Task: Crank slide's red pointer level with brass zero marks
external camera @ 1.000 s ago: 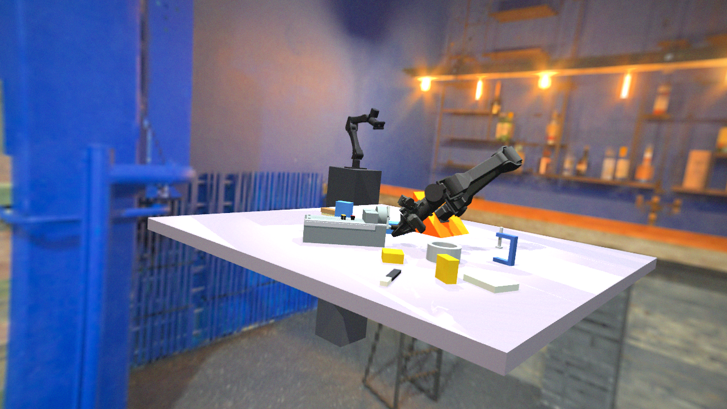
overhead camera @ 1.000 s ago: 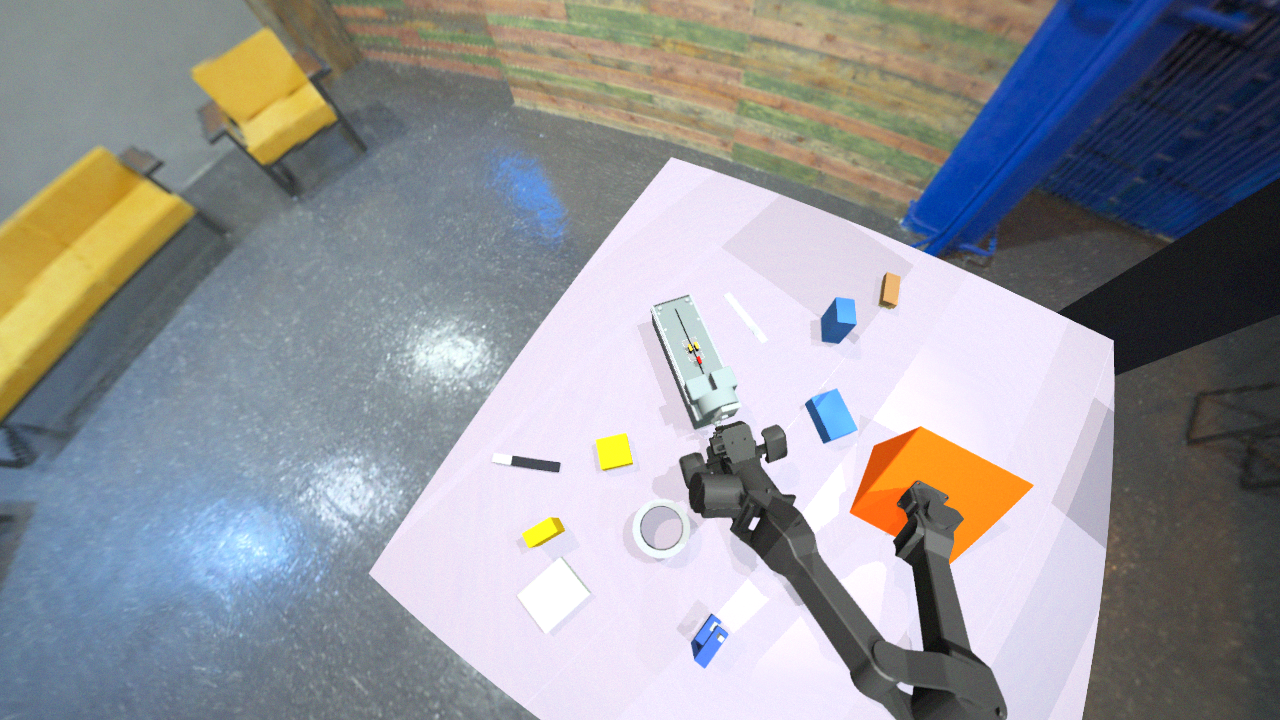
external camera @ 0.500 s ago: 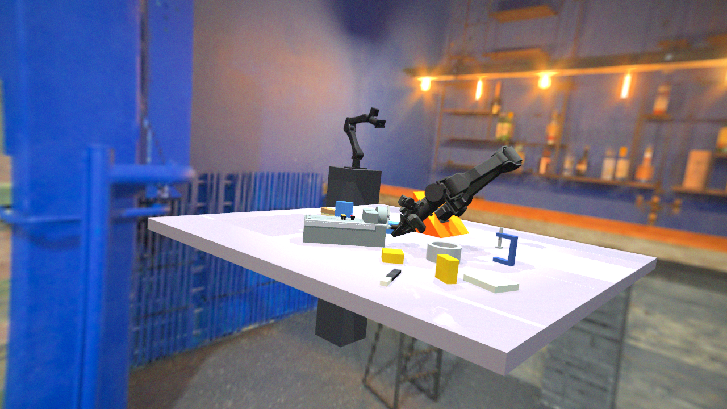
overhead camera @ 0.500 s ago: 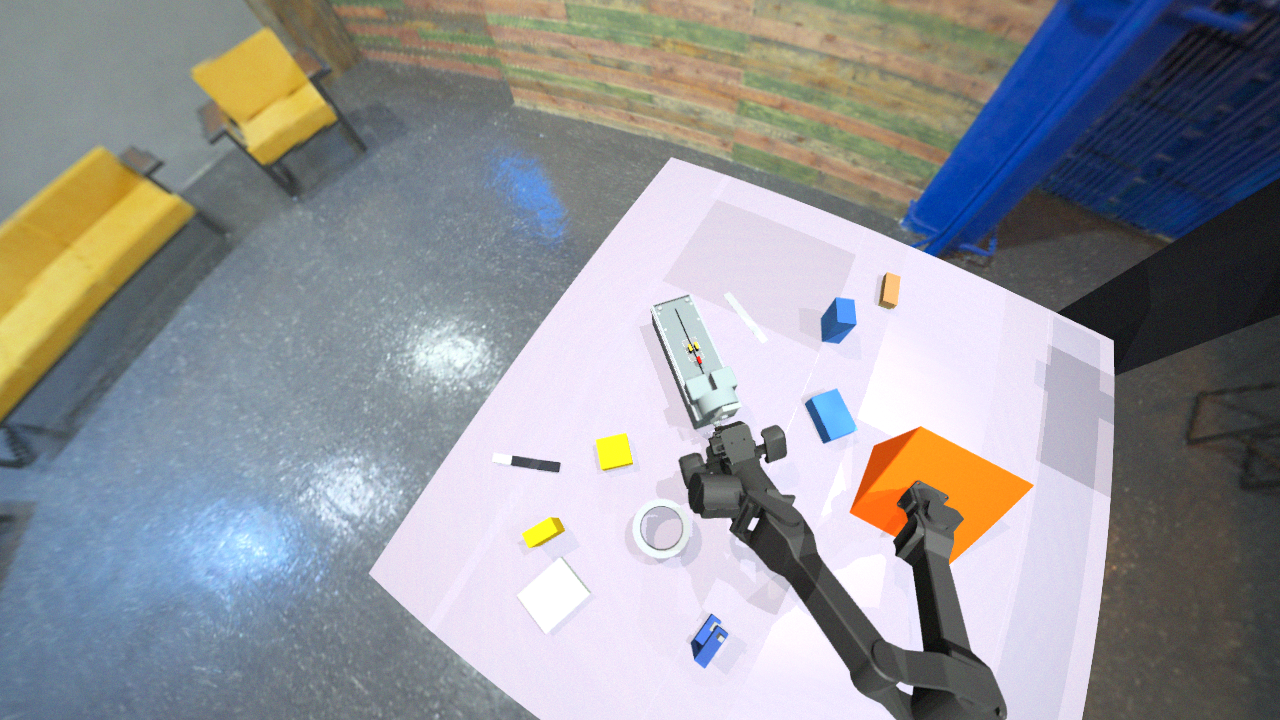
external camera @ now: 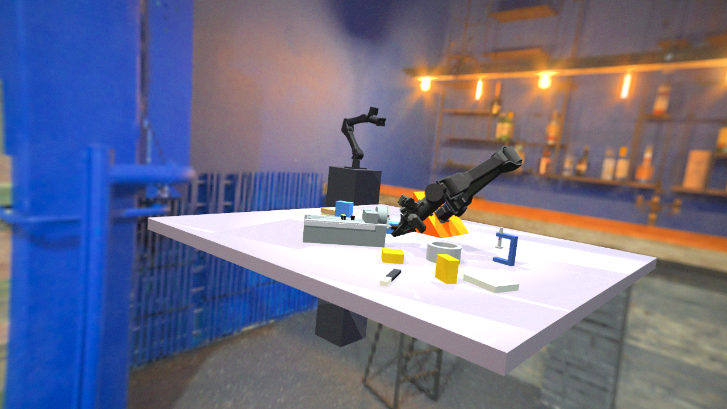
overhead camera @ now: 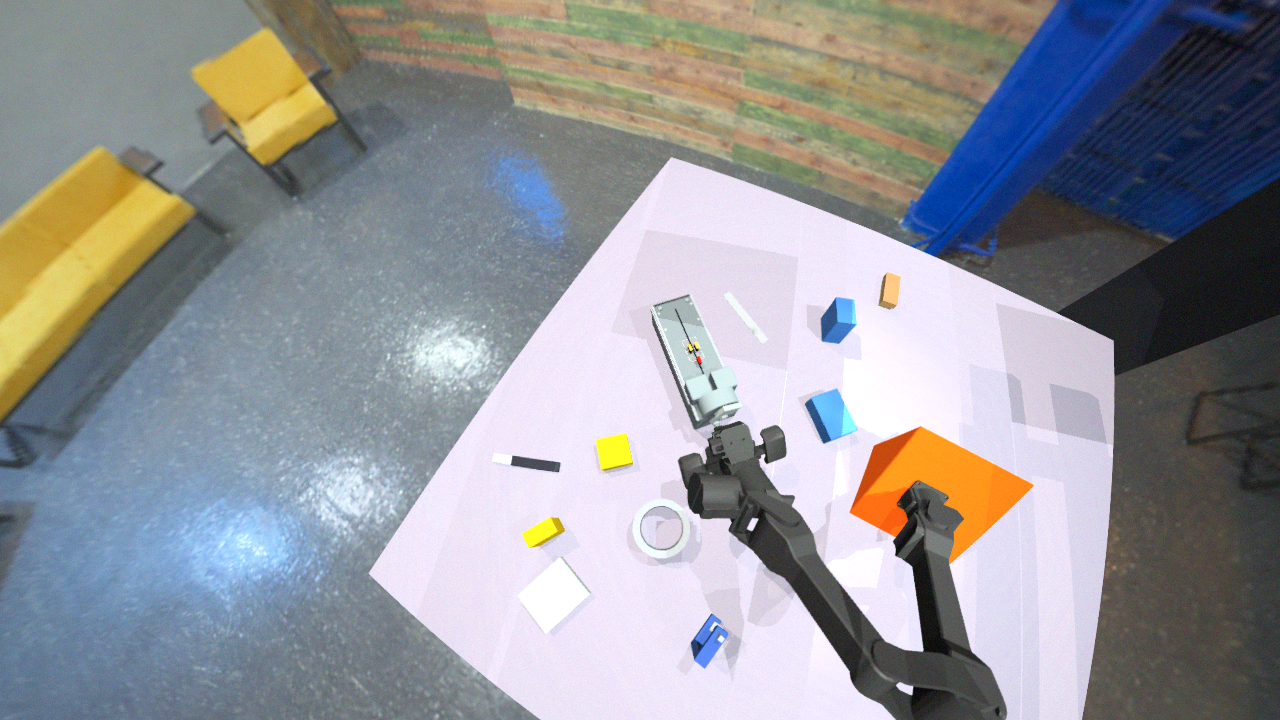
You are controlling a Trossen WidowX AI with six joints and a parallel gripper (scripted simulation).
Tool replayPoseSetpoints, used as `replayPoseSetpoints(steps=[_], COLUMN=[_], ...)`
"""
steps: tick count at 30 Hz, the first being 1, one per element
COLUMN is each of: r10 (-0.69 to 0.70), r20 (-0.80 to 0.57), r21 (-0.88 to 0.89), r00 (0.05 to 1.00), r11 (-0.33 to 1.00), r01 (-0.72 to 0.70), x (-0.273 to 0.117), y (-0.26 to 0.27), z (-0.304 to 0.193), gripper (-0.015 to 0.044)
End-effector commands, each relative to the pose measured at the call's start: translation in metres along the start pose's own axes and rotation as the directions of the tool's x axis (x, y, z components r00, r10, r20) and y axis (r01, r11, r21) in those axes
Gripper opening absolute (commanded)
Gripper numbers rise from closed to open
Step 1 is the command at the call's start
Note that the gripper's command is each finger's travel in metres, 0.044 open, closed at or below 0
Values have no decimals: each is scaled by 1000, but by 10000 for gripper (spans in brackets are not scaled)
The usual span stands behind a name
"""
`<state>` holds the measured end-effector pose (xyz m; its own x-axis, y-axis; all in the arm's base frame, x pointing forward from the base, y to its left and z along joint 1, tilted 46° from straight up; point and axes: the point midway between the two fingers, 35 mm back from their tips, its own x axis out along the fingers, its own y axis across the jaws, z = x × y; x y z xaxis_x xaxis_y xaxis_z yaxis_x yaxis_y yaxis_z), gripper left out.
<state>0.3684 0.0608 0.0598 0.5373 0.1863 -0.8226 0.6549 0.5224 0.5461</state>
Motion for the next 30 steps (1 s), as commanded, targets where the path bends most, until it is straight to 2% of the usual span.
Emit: replayPoseSetpoints(steps=[1,30], r10=[22,22], r20=[6,6], r21=[-1,-1], r00=[1000,1000], r11=[1000,1000], r01=[-22,-22], x=[-3,-5], y=[8,10], z=[2,4], gripper=[0,0])
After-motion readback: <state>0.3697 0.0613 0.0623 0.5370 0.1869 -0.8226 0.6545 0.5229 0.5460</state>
